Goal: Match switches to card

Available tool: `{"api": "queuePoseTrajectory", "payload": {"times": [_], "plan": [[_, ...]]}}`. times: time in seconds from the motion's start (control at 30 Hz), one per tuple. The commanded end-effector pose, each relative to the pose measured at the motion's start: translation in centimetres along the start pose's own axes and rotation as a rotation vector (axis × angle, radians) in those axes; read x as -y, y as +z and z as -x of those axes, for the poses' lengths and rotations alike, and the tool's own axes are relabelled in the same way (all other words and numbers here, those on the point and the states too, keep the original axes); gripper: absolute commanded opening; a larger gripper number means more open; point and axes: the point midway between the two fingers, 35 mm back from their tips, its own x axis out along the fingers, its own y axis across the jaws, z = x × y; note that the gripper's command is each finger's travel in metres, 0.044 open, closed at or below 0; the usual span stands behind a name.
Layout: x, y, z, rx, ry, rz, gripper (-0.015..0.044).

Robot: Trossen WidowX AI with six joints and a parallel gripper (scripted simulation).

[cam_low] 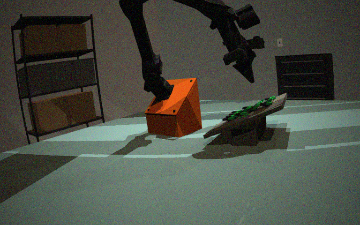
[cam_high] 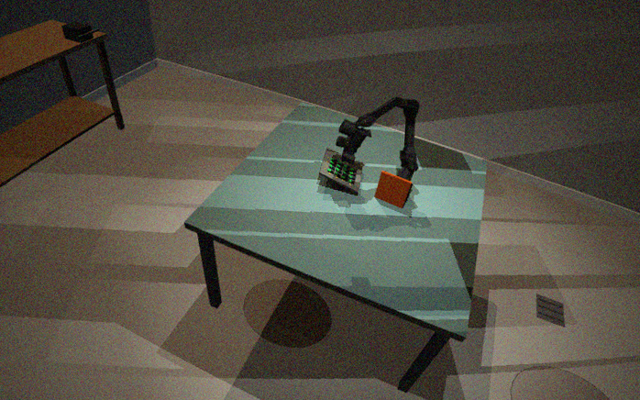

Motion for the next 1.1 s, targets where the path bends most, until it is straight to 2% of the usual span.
{"api": "queuePoseTrajectory", "payload": {"times": [0.0, 0.1, 1.07], "plan": [[0.2, -0.4, -1.1, -0.006, -0.003, 0.005, 0.0], [0.3, -0.4, -3.5, -0.023, -0.004, 0.004, 0.0], [0.3, -0.4, -5.9, -0.023, -0.005, 0.004, 0.0]]}}
